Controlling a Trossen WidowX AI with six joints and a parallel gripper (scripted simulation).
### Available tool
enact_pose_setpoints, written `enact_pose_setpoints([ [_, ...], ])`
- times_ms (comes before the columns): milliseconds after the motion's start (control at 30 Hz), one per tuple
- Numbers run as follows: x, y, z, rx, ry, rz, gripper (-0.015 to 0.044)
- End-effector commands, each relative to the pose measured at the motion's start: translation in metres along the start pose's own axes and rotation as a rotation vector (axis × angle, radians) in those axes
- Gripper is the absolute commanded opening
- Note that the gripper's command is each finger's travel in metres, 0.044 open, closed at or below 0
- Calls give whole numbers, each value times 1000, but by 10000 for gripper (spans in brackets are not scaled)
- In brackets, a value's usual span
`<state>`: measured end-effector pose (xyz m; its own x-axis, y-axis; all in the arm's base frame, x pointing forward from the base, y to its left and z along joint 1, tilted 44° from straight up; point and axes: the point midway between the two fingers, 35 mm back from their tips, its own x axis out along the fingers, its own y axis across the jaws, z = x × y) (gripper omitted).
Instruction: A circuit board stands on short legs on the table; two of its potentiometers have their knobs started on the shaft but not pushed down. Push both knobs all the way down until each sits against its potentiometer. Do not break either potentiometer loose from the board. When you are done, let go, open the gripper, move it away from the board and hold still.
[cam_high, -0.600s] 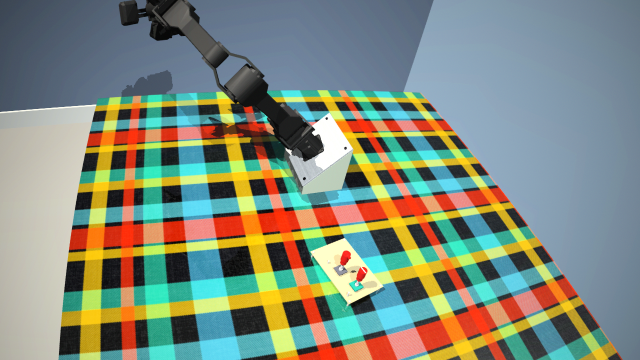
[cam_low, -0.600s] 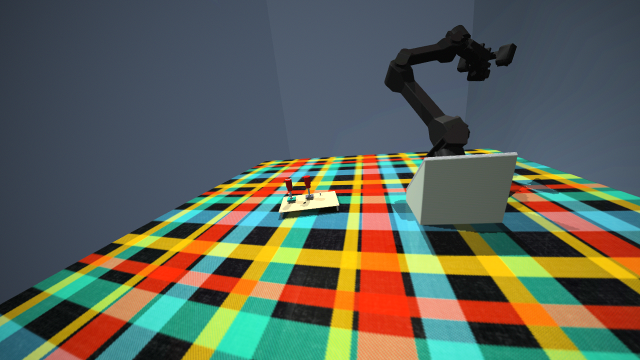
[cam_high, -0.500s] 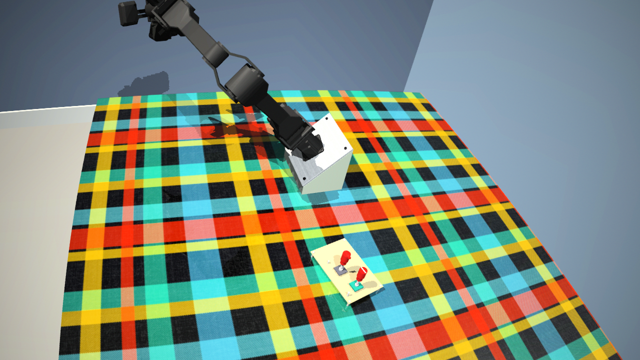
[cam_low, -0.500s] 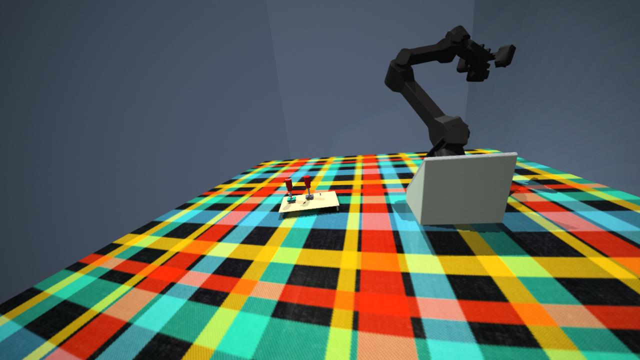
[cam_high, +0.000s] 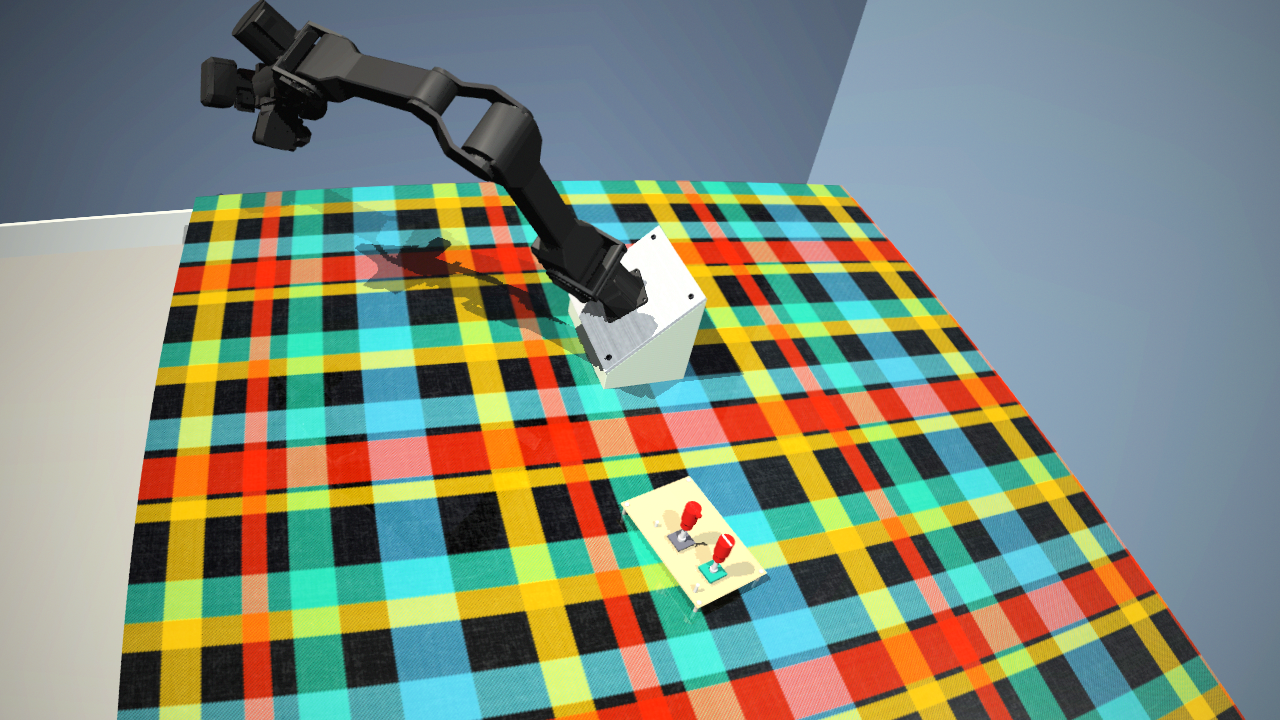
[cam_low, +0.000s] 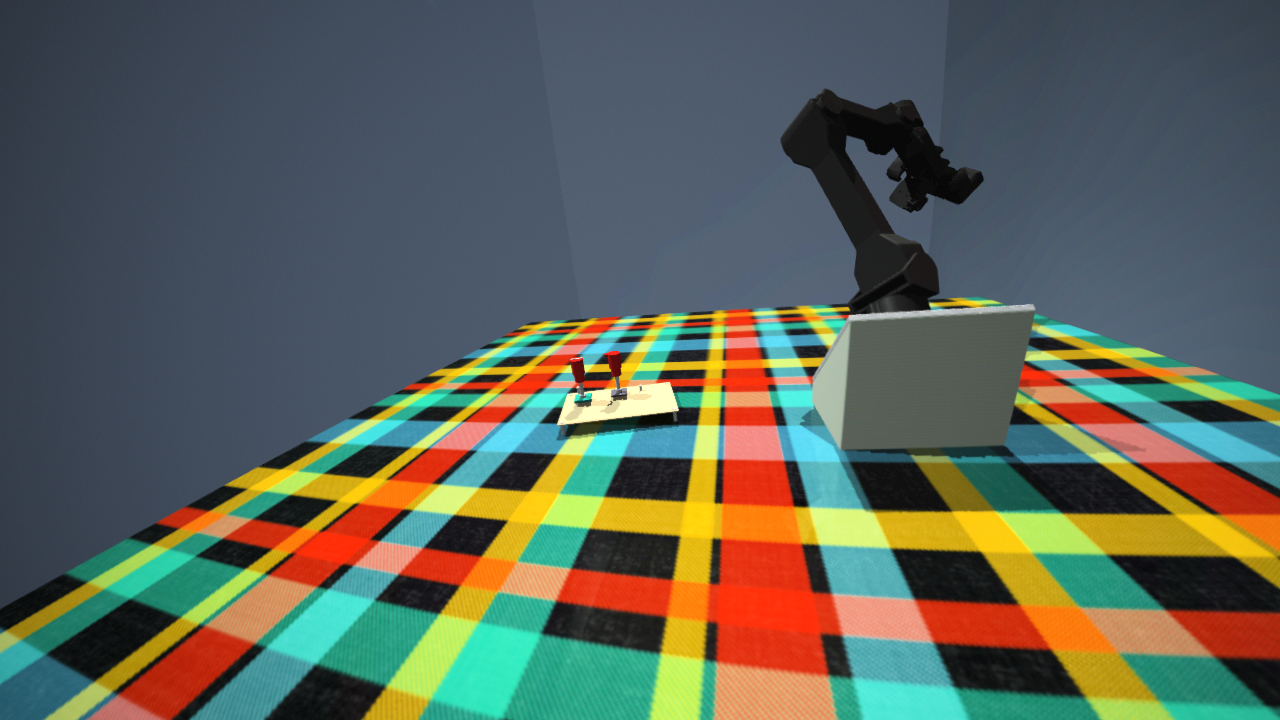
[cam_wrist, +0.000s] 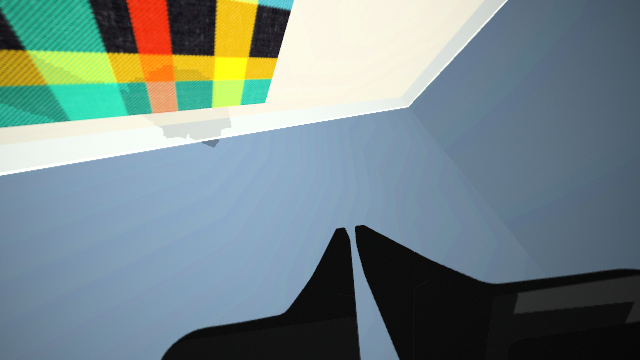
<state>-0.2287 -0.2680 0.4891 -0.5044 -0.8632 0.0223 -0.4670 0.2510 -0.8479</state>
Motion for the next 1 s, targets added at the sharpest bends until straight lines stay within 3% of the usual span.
enact_pose_setpoints([
  [0,15,-5,33,88,-87,-2,0],
  [500,20,-60,197,411,-485,11,0],
  [967,-58,-110,358,617,-857,158,0],
])
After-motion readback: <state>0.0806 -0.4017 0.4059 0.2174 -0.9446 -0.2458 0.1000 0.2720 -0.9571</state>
